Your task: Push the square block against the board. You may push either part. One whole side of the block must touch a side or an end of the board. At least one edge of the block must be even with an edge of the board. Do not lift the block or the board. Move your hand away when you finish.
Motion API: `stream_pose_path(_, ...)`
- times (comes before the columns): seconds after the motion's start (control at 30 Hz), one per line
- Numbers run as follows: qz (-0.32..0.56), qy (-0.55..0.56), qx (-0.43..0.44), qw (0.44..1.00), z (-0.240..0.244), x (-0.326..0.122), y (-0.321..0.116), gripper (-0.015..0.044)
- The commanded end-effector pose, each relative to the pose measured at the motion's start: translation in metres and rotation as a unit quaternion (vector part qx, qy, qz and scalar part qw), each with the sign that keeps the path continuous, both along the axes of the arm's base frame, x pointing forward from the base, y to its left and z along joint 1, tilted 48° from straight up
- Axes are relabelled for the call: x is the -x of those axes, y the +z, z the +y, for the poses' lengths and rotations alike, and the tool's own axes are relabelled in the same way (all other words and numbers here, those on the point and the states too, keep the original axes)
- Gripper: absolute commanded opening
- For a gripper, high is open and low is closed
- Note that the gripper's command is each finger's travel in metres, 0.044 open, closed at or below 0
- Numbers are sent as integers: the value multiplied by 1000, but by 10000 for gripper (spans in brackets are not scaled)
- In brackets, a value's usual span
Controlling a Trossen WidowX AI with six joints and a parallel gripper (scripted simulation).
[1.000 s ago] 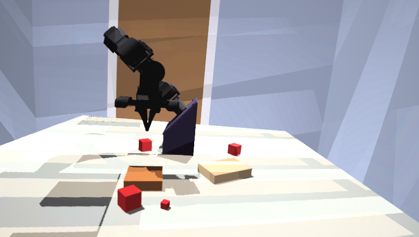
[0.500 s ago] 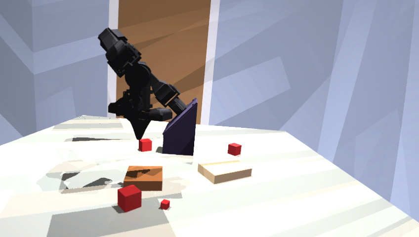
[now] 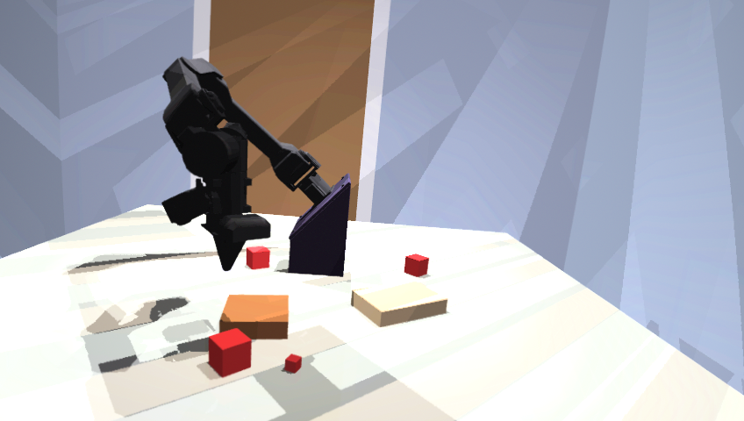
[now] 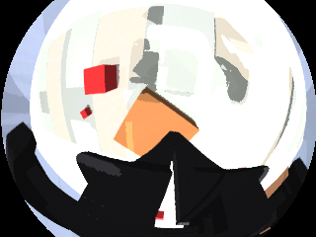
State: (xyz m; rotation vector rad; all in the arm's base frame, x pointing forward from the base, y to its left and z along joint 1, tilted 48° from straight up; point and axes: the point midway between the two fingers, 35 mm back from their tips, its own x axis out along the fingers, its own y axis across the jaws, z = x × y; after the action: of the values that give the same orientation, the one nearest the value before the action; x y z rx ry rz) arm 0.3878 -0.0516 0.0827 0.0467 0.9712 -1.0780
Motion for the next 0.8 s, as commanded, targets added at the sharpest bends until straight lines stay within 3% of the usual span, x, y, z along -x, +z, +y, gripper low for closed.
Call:
stream_pose_path(0.0, -50, -43, -5, 998, -7, -13, 2, 0)
stream_pose_path(0.37, -177, -162, -23, 971, -32, -44, 1, 0)
stream_pose_path(0.57, -179, -163, -23, 970, -34, -45, -1, 0)
stream_pose_path(0.77, -179, -163, -22, 970, -72, -51, -36, 0)
